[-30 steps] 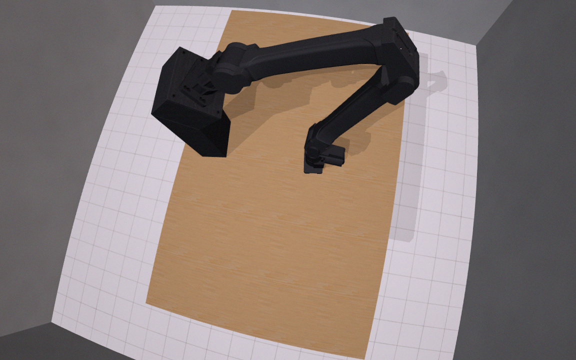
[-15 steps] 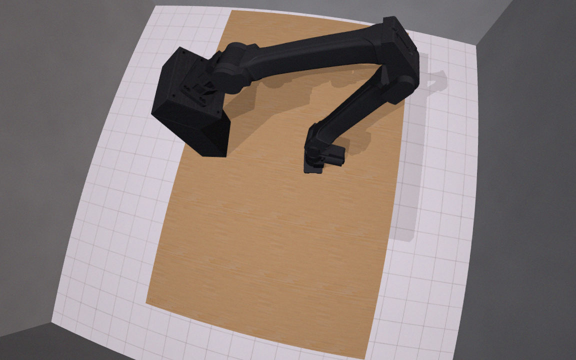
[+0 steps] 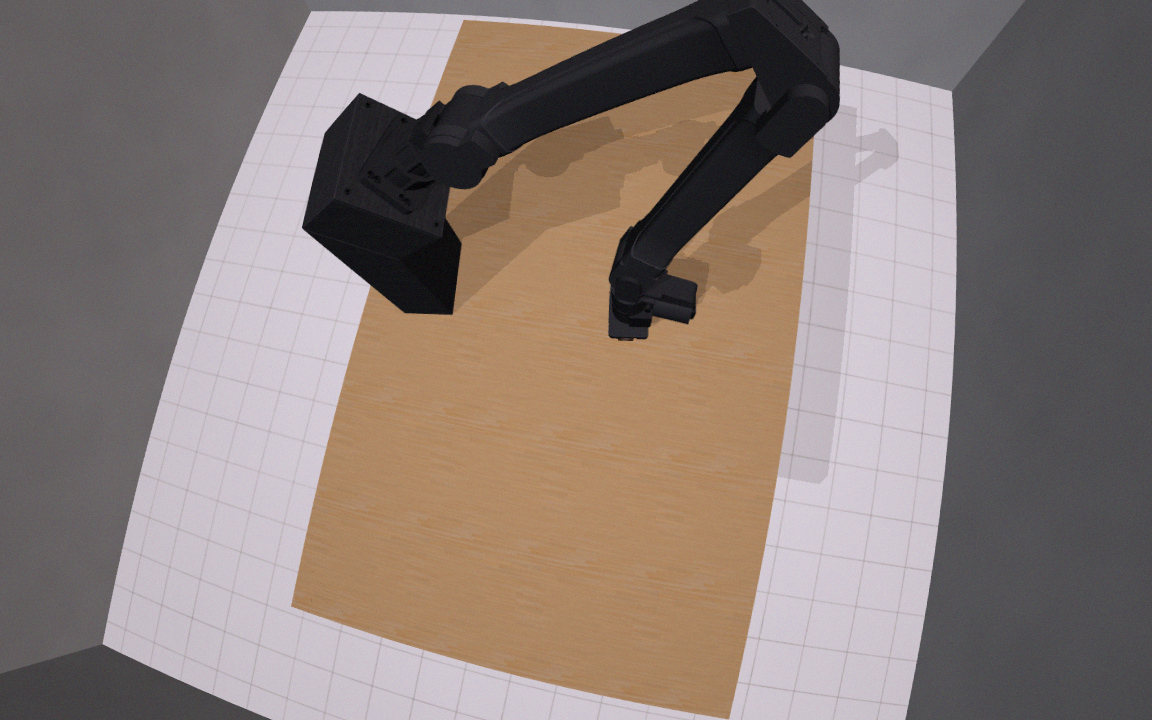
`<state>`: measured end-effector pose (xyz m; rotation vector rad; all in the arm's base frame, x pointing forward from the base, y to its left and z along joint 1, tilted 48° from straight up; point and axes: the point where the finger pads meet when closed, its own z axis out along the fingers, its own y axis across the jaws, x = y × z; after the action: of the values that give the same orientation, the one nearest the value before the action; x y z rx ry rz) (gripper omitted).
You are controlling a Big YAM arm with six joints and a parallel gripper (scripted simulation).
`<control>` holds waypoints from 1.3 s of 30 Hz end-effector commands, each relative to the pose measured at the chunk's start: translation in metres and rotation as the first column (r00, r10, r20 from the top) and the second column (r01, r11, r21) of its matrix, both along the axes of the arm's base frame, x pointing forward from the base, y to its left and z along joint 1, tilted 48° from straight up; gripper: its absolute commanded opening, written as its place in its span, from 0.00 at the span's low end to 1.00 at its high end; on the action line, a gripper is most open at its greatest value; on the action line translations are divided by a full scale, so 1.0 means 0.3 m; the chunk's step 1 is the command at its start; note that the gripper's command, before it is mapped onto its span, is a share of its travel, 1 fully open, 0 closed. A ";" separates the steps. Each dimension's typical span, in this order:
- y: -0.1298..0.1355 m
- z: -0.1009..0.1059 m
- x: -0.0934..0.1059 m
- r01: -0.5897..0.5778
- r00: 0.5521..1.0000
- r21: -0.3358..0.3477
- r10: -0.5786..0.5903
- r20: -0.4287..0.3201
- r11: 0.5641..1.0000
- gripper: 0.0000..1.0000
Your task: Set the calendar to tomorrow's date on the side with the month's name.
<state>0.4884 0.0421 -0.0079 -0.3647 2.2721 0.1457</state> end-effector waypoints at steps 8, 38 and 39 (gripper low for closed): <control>-0.025 0.057 -0.092 -0.006 1.000 -0.011 0.006 -0.005 1.000 0.45; -0.024 0.032 -0.078 -0.053 0.999 -0.062 0.053 0.002 0.997 1.00; -0.022 0.033 -0.074 -0.077 0.997 -0.088 0.078 0.011 0.993 1.00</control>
<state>0.4697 0.0378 0.0070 -0.4141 2.2666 0.1236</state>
